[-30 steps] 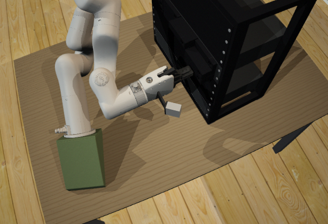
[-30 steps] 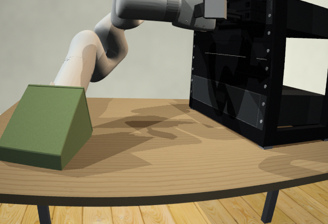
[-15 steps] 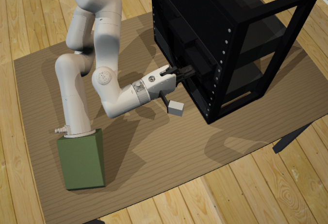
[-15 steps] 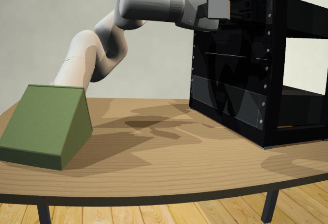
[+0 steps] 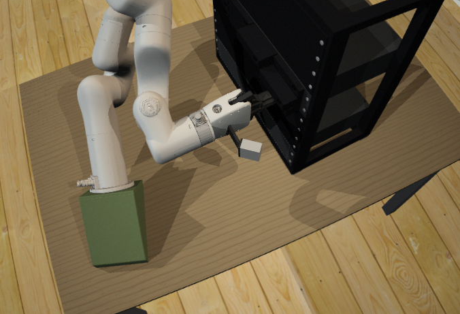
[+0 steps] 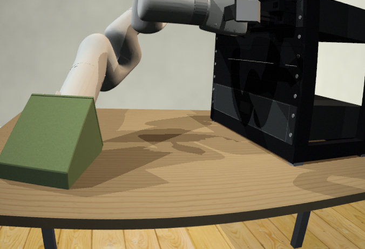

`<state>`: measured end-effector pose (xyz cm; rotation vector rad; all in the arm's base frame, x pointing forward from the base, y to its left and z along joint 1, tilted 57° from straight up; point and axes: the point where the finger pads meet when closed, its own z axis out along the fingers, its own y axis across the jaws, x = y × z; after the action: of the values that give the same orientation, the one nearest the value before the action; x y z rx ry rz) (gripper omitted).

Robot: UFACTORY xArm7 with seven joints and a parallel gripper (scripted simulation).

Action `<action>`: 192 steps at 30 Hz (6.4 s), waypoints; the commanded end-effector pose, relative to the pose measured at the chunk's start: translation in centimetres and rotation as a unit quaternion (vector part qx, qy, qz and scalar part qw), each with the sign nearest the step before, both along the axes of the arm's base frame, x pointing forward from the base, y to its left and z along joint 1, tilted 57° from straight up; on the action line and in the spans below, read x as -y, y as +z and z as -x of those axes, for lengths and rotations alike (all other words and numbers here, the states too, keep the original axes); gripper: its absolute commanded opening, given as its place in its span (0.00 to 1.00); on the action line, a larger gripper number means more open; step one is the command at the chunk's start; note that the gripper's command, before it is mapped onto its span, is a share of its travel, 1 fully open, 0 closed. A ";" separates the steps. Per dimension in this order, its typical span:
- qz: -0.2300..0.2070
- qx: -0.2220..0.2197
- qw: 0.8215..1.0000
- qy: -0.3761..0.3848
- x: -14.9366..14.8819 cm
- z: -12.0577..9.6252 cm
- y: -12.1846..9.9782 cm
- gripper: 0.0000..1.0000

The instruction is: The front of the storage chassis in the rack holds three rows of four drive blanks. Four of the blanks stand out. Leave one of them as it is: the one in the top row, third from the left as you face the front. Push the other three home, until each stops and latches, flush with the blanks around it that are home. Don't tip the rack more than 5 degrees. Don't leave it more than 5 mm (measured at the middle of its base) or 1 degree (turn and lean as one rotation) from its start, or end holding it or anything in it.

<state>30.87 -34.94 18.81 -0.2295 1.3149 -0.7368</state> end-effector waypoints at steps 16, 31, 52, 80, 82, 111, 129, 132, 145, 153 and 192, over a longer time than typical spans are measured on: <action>0.002 0.001 1.000 -0.001 0.4 -0.9 0.4 0.00; 0.002 0.001 1.000 -0.001 0.5 -1.2 0.5 0.00; 0.002 0.001 1.000 -0.001 0.6 -1.5 0.6 0.00; 0.002 0.001 1.000 -0.001 0.7 -2.0 0.7 0.00; 0.002 0.001 1.000 -0.001 0.7 -2.0 0.8 0.00; 0.002 0.001 1.000 -0.001 0.8 -2.2 0.8 0.00; 0.002 0.001 1.000 -0.001 -0.7 3.3 -0.8 0.00; 0.002 0.001 1.000 -0.001 -1.1 4.8 -1.2 0.00; 0.002 0.001 1.000 -0.001 -1.6 6.6 -1.7 0.00; 0.002 0.001 1.000 -0.001 0.4 8.0 -0.4 0.00; 0.002 0.001 1.000 -0.001 1.8 2.9 1.2 0.00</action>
<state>27.98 -36.58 19.85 -0.2295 1.3142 -0.7369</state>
